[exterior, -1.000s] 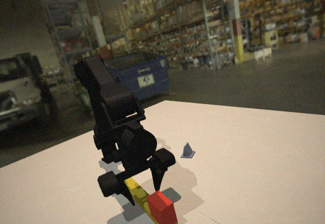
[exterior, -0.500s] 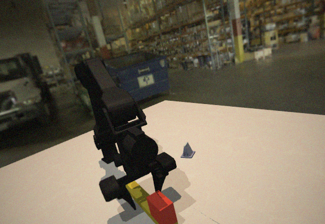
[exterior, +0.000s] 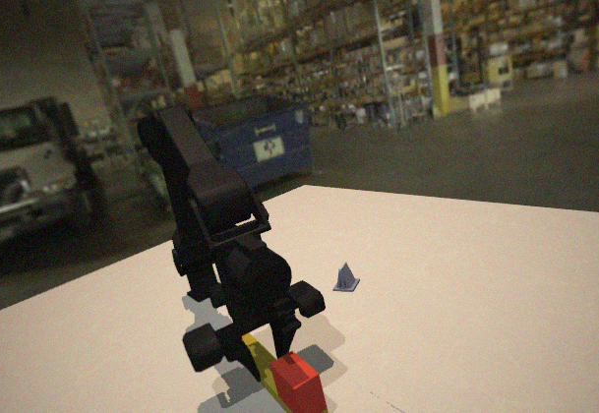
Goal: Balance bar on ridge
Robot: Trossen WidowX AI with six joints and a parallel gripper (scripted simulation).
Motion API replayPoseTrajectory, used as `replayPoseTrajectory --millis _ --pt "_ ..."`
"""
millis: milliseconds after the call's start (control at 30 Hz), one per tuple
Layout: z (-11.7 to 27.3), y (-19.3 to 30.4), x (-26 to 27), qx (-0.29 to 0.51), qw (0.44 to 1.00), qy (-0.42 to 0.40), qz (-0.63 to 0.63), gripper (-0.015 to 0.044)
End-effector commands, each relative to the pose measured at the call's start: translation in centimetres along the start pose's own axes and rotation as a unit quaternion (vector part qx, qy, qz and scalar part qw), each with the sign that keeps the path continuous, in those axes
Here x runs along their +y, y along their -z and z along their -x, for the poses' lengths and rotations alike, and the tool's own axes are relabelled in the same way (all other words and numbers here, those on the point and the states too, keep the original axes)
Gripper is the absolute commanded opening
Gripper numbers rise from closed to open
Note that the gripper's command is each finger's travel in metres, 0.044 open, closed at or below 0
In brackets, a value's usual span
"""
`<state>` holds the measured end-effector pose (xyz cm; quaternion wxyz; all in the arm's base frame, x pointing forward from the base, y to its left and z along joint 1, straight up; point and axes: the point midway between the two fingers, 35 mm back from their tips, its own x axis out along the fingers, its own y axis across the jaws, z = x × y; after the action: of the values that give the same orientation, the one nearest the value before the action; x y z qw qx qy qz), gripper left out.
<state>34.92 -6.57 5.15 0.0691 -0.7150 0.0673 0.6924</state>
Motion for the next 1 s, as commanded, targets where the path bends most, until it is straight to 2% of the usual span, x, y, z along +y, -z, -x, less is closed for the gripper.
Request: replayPoseTrajectory --millis 0,100,133,967 --pt "0.0 0.0 0.0 0.0 1.0 0.0 0.0 0.0085" --pt "0.6 0.1 0.0 0.0 1.0 0.0 0.0 0.0006" --pt "0.9 0.1 0.0 0.0 1.0 0.0 0.0 0.0" --pt "7.3 0.3 0.0 0.0 1.0 0.0 0.001 0.0"
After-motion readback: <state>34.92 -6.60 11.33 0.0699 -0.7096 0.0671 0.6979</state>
